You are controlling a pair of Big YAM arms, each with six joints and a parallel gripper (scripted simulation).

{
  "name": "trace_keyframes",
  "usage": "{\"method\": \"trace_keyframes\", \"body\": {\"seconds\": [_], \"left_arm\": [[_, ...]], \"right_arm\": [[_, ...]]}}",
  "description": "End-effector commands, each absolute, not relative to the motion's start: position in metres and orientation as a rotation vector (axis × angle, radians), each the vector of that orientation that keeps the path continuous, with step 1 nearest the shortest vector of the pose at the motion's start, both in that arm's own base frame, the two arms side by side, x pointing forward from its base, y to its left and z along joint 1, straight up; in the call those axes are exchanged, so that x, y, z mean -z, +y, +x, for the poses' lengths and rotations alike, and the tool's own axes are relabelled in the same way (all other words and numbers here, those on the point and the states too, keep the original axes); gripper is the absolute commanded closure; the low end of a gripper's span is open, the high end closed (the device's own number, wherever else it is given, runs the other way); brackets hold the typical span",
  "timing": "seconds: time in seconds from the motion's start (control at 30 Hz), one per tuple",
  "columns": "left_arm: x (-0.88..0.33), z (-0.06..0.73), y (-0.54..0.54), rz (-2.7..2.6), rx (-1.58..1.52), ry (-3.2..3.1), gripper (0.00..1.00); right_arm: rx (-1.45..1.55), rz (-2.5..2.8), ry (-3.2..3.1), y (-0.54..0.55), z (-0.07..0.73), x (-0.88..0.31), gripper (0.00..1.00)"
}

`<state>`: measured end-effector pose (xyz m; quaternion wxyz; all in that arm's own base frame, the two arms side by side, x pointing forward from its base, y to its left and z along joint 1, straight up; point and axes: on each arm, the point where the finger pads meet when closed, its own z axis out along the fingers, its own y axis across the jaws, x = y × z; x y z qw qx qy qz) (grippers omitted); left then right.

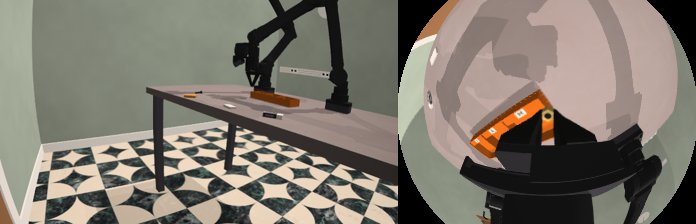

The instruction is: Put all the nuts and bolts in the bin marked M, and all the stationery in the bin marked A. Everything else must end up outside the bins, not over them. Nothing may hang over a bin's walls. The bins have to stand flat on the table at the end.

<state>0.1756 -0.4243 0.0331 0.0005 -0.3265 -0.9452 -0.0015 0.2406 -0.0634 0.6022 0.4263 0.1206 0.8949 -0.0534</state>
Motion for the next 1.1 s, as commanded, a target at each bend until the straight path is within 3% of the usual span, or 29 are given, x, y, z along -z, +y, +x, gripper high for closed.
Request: {"method": "trace_keyframes", "body": {"seconds": [0.0,1.07], "left_arm": [[-0.041,0.161,-0.419,-1.262,-0.026,-2.896,0.89],[-0.039,0.148,-0.390,-2.355,-0.025,-2.128,0.89]], "right_arm": [[0.140,0.295,2.239,-0.063,0.235,-0.603,0.00],[0.140,0.295,2.239,-0.063,0.235,-0.603,0.00]]}}
